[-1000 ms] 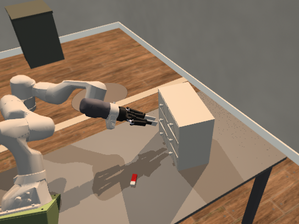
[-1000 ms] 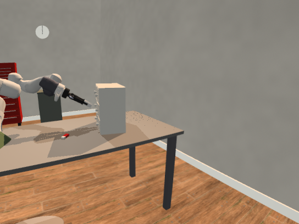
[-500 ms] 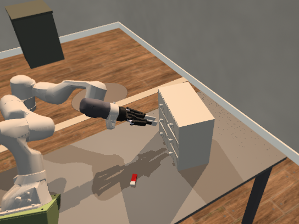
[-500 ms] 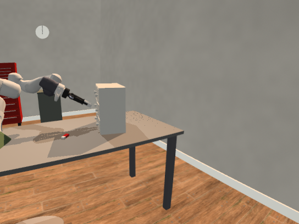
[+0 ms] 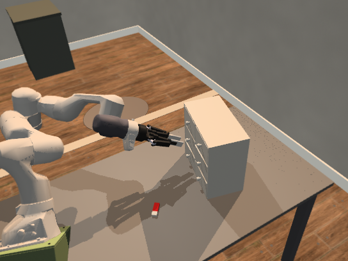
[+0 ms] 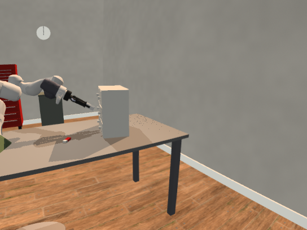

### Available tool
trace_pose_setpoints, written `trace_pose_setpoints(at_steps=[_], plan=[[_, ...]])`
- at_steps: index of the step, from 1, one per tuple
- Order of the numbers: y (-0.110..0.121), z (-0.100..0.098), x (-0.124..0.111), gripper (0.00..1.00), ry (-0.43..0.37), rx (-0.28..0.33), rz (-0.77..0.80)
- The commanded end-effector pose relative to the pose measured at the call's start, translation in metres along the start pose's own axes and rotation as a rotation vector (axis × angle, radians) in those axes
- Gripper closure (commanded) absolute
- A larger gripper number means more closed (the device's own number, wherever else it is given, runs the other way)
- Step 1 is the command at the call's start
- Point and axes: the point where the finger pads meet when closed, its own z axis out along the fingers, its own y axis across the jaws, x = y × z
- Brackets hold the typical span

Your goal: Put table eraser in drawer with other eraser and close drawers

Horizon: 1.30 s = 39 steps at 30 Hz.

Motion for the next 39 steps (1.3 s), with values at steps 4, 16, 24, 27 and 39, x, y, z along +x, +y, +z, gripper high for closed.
trace_pose_setpoints(at_steps=[4, 16, 24, 27, 39], plan=[[-0.0005, 0.0000, 0.0005, 0.80, 0.000, -0.001, -0.003], [-0.0005, 0.0000, 0.0005, 0.80, 0.000, -0.001, -0.003], [-0.0005, 0.0000, 0.0005, 0.80, 0.000, -0.001, -0.003], [-0.0005, 0.0000, 0.0005, 0.80, 0.000, -0.001, -0.003], [-0.0005, 0.0064, -0.0031, 0.80, 0.000, -0.001, -0.003]])
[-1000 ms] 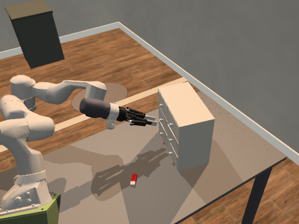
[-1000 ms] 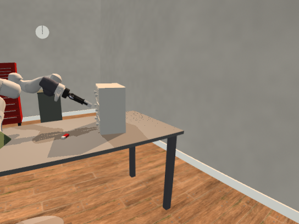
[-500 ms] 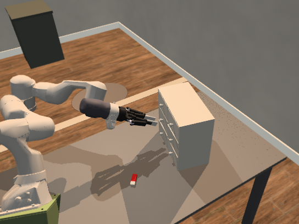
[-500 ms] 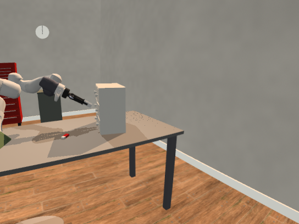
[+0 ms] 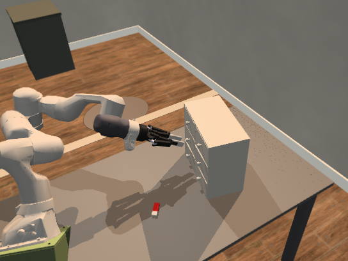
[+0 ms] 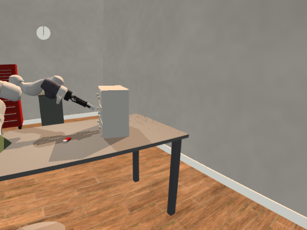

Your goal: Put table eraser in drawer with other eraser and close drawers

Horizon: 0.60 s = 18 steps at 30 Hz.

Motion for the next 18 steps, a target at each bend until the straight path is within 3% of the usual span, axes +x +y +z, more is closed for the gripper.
trace_pose_setpoints(at_steps=[1, 18], plan=[[0.002, 0.005, -0.002, 0.80, 0.002, -0.005, -0.002], [0.002, 0.025, -0.014, 0.80, 0.002, -0.005, -0.002]])
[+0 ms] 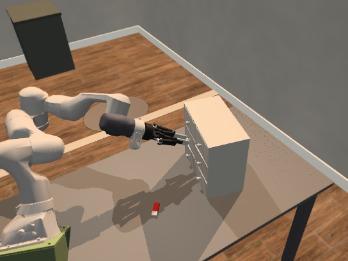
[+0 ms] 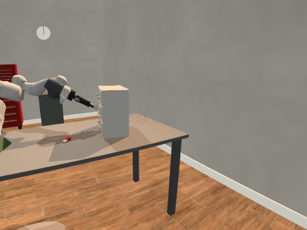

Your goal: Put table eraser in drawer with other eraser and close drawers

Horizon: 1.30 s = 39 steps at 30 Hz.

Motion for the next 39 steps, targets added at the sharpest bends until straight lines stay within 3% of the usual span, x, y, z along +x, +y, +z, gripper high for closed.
trace_pose_setpoints(at_steps=[1, 30, 31, 39], plan=[[0.0014, 0.0043, -0.0008, 0.80, 0.004, -0.004, -0.001], [0.0014, 0.0059, -0.0018, 0.80, 0.004, -0.004, -0.001], [0.0014, 0.0059, -0.0018, 0.92, 0.004, -0.004, -0.001], [0.0014, 0.0059, -0.0018, 0.92, 0.004, -0.004, -0.001]])
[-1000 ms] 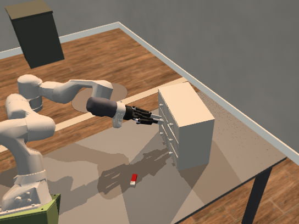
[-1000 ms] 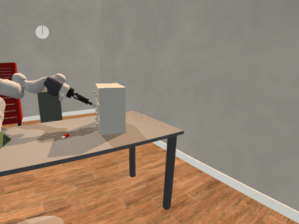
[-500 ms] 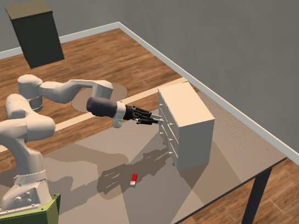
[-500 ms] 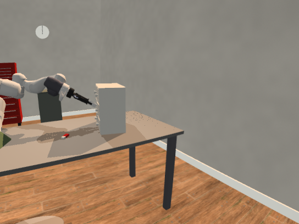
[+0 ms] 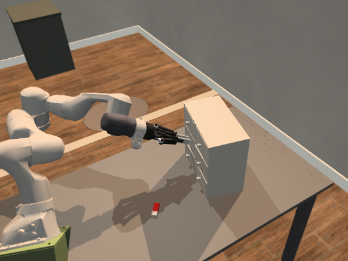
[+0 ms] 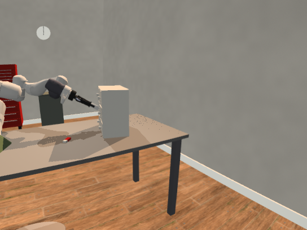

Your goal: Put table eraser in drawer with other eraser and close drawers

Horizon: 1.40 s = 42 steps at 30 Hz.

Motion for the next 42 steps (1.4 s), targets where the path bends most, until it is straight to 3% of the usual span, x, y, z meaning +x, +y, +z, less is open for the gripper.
trace_pose_setpoints(at_steps=[1, 42], plan=[[0.001, 0.001, 0.001, 0.92, 0.003, -0.003, 0.000], [0.001, -0.010, 0.007, 0.92, 0.003, -0.003, 0.000]])
